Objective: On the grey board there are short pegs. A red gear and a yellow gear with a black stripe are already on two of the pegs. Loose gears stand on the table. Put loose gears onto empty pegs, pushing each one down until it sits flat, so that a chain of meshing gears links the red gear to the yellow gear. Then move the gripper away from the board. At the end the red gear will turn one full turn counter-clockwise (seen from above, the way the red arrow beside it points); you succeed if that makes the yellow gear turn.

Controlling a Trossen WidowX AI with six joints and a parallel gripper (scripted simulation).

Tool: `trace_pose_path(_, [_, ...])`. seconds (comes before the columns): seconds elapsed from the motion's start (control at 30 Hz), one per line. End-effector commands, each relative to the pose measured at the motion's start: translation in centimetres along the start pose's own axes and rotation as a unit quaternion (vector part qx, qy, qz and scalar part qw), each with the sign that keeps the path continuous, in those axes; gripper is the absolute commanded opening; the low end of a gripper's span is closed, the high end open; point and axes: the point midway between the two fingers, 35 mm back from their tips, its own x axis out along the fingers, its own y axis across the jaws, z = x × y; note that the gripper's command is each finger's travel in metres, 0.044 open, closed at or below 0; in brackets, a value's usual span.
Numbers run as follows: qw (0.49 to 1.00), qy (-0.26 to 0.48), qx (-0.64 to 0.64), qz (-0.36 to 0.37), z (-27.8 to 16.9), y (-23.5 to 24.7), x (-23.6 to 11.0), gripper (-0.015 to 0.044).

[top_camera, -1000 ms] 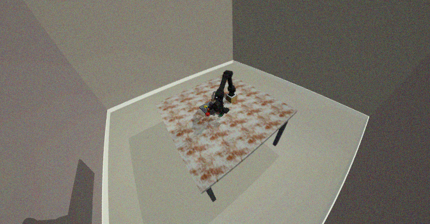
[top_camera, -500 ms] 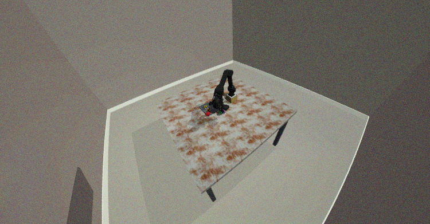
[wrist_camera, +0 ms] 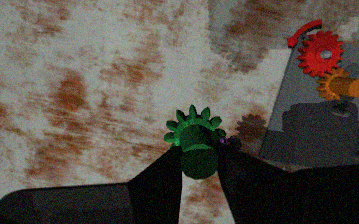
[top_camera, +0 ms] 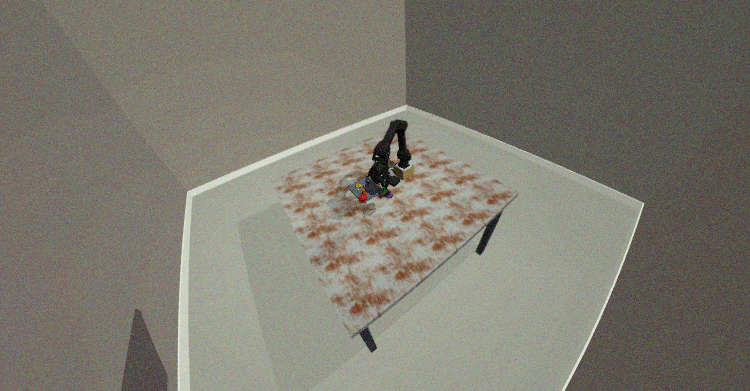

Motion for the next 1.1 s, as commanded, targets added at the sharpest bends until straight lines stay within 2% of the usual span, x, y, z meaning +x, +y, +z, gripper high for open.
trace_pose_path(0.0, [1.000,0.000,-0.002,0.000,-0.2,0.0,-1.2,0.0000])
trace_pose_path(1.07, [1.000,-0.001,-0.002,-0.003,0.3,-7.7,2.0,0.0000])
